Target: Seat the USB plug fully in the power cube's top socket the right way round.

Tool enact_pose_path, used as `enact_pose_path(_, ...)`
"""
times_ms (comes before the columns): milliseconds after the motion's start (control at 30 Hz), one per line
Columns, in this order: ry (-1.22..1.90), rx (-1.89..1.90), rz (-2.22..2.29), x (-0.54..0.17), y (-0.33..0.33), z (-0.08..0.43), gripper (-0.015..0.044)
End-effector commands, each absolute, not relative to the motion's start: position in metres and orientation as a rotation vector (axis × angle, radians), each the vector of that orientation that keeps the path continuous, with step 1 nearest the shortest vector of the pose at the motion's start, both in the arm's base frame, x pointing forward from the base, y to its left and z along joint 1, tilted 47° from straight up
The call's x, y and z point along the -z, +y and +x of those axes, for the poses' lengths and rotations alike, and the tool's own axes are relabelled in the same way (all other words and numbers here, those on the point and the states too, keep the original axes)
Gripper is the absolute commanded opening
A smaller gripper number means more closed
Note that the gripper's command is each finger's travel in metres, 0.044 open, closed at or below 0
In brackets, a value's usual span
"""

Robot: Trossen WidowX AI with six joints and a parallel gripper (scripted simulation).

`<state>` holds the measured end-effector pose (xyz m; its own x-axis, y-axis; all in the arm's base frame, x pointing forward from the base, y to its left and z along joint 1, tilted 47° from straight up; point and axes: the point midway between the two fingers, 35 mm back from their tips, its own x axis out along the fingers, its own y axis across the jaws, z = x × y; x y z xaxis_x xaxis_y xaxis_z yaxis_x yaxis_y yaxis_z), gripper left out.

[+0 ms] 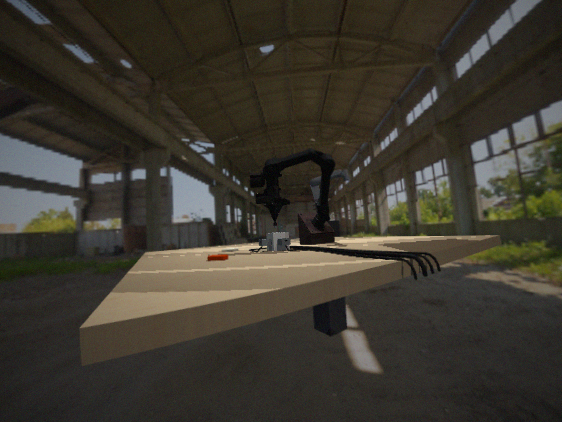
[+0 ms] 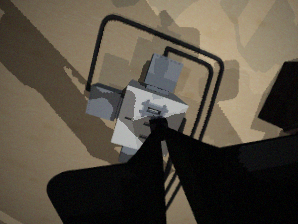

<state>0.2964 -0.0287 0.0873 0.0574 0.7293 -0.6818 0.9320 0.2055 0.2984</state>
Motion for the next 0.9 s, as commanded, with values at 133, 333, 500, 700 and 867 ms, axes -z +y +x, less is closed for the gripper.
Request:
enact_pose_path(133,1.695,0.164,1.430,-0.0871,-0.0286,0.2962,0.0000)
enact_pose_path(333,1.670,0.030,1.313,-0.0871,-0.0286,0.2962,0.0000)
enact_pose_path(500,1.643,-0.078,1.215,-0.0871,-0.0286,0.2962,0.0000)
enact_pose_path(700,1.606,-0.203,1.095,-0.0871,-0.0286,0.2962,0.0000)
enact_pose_path(867,1.570,-0.304,0.994,-0.0871,-0.0286,0.2962,0.0000)
